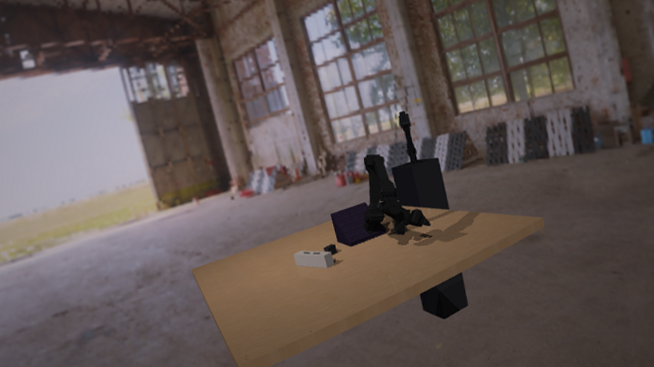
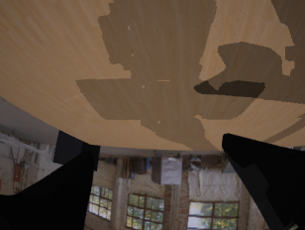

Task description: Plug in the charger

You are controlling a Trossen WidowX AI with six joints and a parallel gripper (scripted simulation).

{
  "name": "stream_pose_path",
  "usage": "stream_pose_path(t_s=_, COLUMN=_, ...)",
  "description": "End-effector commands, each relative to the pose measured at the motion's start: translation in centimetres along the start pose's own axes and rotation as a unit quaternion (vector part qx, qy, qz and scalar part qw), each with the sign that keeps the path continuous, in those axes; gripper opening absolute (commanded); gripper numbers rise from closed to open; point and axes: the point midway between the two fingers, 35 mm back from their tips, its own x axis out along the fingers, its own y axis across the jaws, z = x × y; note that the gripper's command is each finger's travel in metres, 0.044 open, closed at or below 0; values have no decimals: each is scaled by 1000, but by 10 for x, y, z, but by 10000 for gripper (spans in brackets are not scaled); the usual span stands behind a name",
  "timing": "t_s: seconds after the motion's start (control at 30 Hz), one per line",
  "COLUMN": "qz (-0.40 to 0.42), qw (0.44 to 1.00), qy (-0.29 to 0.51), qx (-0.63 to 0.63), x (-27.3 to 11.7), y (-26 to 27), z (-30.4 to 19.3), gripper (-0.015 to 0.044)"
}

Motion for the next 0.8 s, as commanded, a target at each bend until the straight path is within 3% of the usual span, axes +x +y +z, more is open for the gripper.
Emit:
stream_pose_path(t_s=0.0, qz=6, qw=1000, qy=-27, qx=-12, x=-5, y=5, z=13, gripper=440)
stream_pose_path(t_s=0.77, qz=9, qw=980, qy=-189, qx=-66, x=-52, y=16, z=95, gripper=440)
